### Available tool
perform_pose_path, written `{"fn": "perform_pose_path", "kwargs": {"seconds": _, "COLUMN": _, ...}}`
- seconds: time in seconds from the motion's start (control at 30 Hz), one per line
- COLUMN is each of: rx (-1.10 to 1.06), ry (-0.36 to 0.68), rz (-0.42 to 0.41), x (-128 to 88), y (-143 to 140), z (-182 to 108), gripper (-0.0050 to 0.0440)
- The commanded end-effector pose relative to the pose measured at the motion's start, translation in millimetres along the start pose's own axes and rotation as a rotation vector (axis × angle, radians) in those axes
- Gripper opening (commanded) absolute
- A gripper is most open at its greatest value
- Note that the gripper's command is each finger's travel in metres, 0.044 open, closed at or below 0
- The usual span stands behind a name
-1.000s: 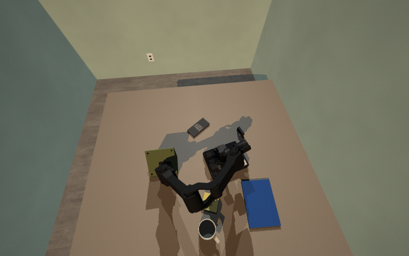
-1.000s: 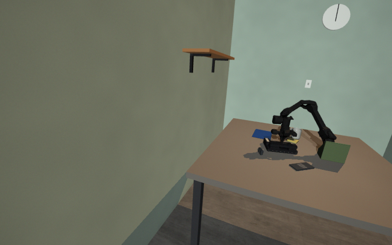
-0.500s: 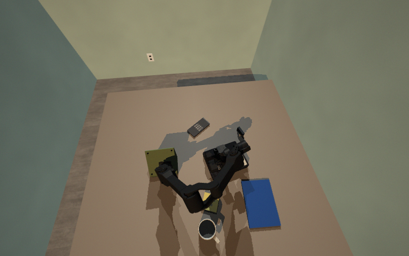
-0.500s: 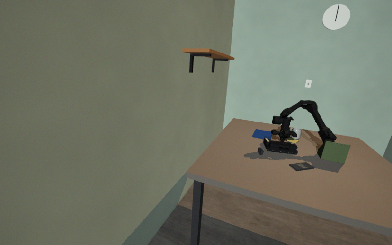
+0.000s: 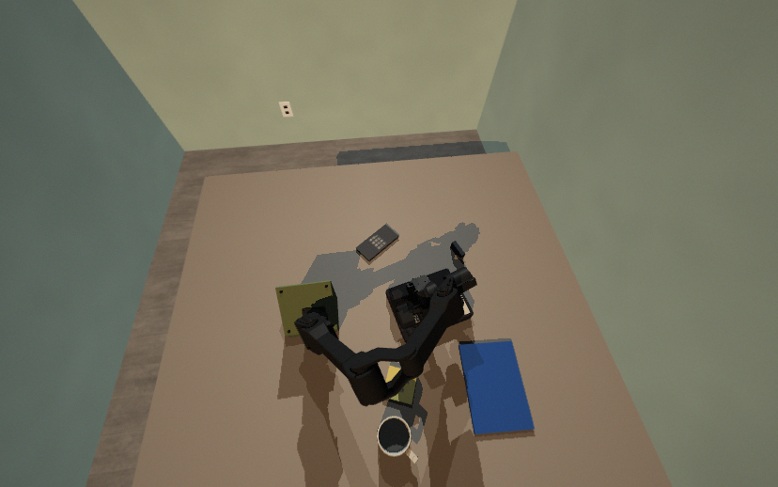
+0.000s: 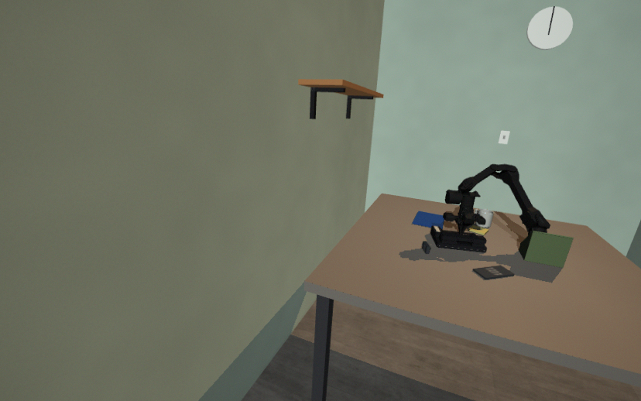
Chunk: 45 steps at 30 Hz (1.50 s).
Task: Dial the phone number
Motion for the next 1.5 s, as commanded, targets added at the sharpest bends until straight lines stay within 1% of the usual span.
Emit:
{"fn": "perform_pose_path", "kwargs": {"seconds": 0.0, "rx": -0.003, "ry": 0.003, "rz": 0.001, "x": 1, "y": 0, "z": 0, "gripper": -0.005}}
{"fn": "perform_pose_path", "kwargs": {"seconds": 0.33, "rx": -0.003, "ry": 0.003, "rz": 0.001, "x": 1, "y": 0, "z": 0, "gripper": -0.005}}
{"fn": "perform_pose_path", "kwargs": {"seconds": 0.4, "rx": -0.004, "ry": 0.003, "rz": 0.001, "x": -6, "y": 0, "z": 0, "gripper": -0.005}}
{"fn": "perform_pose_path", "kwargs": {"seconds": 0.47, "rx": -0.004, "ry": 0.003, "rz": 0.001, "x": -19, "y": 0, "z": 0, "gripper": -0.005}}
{"fn": "perform_pose_path", "kwargs": {"seconds": 0.53, "rx": -0.004, "ry": 0.003, "rz": 0.001, "x": -19, "y": 0, "z": 0, "gripper": -0.005}}
{"fn": "perform_pose_path", "kwargs": {"seconds": 0.6, "rx": -0.003, "ry": 0.003, "rz": 0.001, "x": -28, "y": 0, "z": 0, "gripper": -0.005}}
{"fn": "perform_pose_path", "kwargs": {"seconds": 0.77, "rx": -0.005, "ry": 0.003, "rz": 0.002, "x": -28, "y": 0, "z": 3, "gripper": -0.005}}
{"fn": "perform_pose_path", "kwargs": {"seconds": 0.87, "rx": -0.004, "ry": 0.003, "rz": 0.001, "x": -28, "y": -3, "z": 32, "gripper": -0.005}}
{"fn": "perform_pose_path", "kwargs": {"seconds": 0.9, "rx": -0.003, "ry": 0.003, "rz": 0.001, "x": -28, "y": -3, "z": 34, "gripper": -0.005}}
{"fn": "perform_pose_path", "kwargs": {"seconds": 1.1, "rx": -0.003, "ry": 0.003, "rz": 0.001, "x": -27, "y": -3, "z": 34, "gripper": -0.005}}
{"fn": "perform_pose_path", "kwargs": {"seconds": 1.17, "rx": -0.003, "ry": 0.003, "rz": 0.001, "x": -19, "y": -3, "z": 34, "gripper": -0.005}}
{"fn": "perform_pose_path", "kwargs": {"seconds": 1.47, "rx": -0.003, "ry": 0.003, "rz": 0.001, "x": -10, "y": -3, "z": 34, "gripper": -0.005}}
Point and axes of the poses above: the point midway between the two fingers, 35 mm back from their tips, its own x axis out along the fingers, its own y axis across the jaws, z = x × y, the point moved 9 cm from there along -x, back along the fingers, and after that the axes turned 5 degrees about -x, right-handed, at the moved point
